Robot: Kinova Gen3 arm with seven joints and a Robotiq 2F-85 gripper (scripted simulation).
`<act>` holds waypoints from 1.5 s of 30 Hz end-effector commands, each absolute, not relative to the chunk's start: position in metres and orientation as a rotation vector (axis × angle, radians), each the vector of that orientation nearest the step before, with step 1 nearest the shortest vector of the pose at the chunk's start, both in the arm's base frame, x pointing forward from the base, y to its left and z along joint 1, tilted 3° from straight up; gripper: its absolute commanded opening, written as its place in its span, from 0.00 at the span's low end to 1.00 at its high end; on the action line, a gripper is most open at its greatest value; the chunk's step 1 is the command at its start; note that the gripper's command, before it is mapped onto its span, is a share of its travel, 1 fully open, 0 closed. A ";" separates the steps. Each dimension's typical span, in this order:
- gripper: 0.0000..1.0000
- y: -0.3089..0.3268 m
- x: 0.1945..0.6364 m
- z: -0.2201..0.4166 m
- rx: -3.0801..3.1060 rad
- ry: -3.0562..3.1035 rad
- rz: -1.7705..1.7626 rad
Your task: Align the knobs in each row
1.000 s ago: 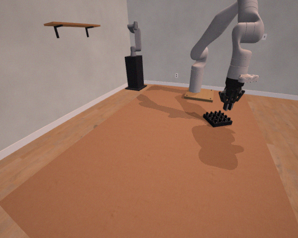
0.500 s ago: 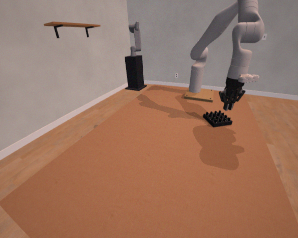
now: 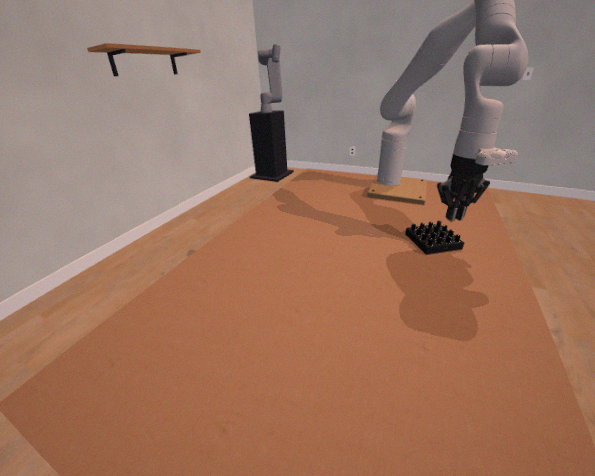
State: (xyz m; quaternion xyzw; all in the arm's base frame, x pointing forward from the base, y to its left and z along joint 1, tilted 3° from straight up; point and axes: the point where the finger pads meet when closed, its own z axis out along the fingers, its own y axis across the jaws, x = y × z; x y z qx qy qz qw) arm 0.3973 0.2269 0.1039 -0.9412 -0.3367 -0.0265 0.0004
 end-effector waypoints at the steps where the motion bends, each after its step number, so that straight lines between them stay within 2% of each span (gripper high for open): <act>1: 0.19 0.227 0.398 0.105 -2.956 -1.057 -0.086; 45: 0.19 0.228 0.399 0.087 -2.956 -1.057 -0.086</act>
